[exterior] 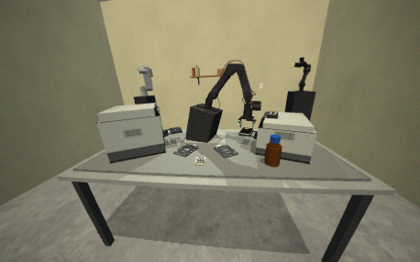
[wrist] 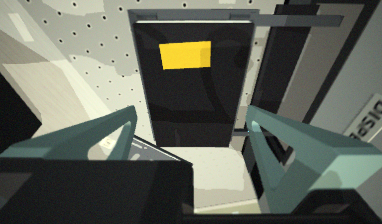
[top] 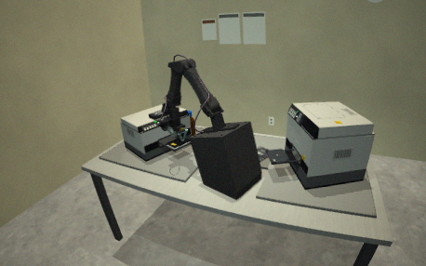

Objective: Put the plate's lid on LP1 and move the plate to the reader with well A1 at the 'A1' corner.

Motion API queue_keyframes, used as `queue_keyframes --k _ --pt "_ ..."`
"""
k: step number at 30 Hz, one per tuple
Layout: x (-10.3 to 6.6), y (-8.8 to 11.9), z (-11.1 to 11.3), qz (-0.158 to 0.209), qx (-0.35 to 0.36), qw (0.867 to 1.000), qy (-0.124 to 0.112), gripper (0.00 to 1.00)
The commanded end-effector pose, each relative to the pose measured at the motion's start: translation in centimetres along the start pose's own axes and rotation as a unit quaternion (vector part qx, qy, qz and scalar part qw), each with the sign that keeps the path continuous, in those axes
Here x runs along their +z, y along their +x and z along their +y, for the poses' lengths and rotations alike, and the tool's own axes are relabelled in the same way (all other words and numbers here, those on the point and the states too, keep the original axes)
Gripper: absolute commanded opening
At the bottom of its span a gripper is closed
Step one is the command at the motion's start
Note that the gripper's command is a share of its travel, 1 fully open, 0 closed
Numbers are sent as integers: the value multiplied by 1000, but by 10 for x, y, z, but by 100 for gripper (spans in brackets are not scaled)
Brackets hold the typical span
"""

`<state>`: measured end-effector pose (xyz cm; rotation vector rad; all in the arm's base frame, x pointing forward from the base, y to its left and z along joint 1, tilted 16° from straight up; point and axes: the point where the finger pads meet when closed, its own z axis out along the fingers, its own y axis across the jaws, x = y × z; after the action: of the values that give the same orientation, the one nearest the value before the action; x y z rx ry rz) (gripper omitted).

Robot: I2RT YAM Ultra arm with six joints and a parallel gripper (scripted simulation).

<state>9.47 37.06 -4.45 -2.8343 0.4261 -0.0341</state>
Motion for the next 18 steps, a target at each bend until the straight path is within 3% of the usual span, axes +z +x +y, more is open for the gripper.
queue_keyframes --k 1,7,9,10,18 --pt "5 -1 -5 -1 1 1000 8 100" --pt "8 -2 -15 -1 1 1000 20 100" --pt "10 -2 -15 -1 1 1000 20 100" --pt "11 0 -5 -1 0 1000 8 100" --pt "14 -2 -13 -1 1 1000 16 100"
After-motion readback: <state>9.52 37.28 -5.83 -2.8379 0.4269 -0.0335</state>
